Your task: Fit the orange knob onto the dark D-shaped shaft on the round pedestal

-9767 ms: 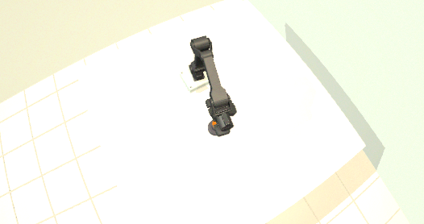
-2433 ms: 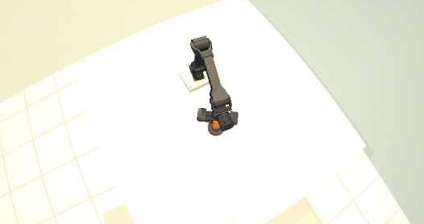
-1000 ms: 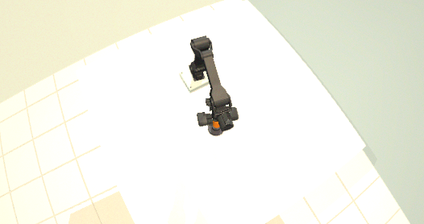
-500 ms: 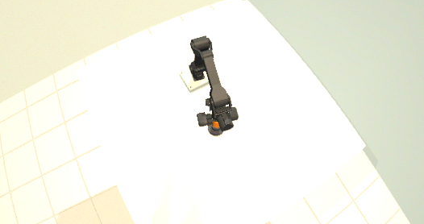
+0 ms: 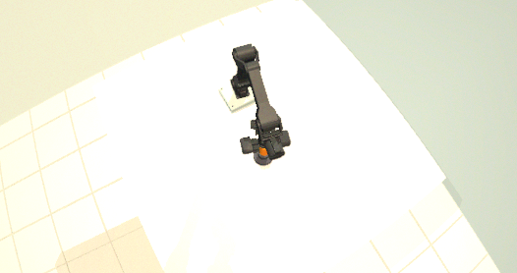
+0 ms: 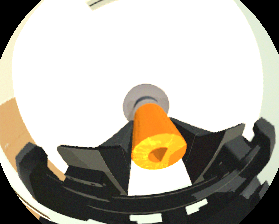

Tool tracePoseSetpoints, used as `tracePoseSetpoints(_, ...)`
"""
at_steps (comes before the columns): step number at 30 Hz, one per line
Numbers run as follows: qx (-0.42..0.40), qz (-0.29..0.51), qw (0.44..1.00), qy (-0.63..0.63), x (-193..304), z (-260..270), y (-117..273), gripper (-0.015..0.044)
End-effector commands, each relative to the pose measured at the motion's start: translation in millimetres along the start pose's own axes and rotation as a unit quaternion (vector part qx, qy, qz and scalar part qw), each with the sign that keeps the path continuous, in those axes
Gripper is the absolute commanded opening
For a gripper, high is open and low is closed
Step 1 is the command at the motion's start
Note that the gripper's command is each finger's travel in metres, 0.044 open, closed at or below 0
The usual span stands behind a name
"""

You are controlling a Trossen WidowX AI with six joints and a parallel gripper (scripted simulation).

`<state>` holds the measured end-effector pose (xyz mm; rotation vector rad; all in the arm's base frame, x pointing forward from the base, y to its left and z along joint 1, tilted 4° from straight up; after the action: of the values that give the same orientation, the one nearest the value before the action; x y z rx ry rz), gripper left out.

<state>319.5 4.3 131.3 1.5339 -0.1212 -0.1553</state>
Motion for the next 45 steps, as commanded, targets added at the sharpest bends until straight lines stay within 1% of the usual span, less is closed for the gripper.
tracePoseSetpoints(1, 0.0, 0.002, 1.0, 0.002, 1.1, -0.1, 3.7, 0.0)
tracePoseSetpoints(3, 0.0, 0.002, 1.0, -0.01, 1.2, -0.1, 3.8, 0.0)
tracePoseSetpoints(6, 0.0, 0.002, 0.998, -0.062, 1.5, -0.2, 3.7, 0.0)
tracePoseSetpoints(11, 0.0, 0.002, 0.975, -0.222, 1.5, -0.1, 2.2, 0.0)
tracePoseSetpoints(16, 0.001, 0.002, 0.921, -0.389, 0.6, 0.4, 0.0, 0.0)
tracePoseSetpoints(21, 0.001, 0.002, 0.84, -0.543, -0.1, 0.8, -0.5, 0.0)
tracePoseSetpoints(26, 0.001, 0.002, 0.733, -0.68, 0.0, 0.9, 0.7, 0.0)
tracePoseSetpoints(32, 0.002, 0.002, 0.576, -0.818, 0.6, 0.6, 3.0, 0.0)
tracePoseSetpoints(39, 0.002, 0.001, 0.361, -0.933, 0.9, 0.2, 3.3, 0.0)
tracePoseSetpoints(45, 0.002, 0.001, 0.159, -0.987, -0.3, 0.3, 0.9, 0.0)
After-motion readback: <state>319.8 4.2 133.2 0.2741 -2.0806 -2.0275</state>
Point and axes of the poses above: the point midway between the two fingers, 35 mm back from their tips, its own y axis back along the fingers, its own z axis across the jaws, x = y × z, the point moved 7 cm from there along y, back along the fingers, and after that the axes turned 4 degrees about -y, right-handed, at the moved point
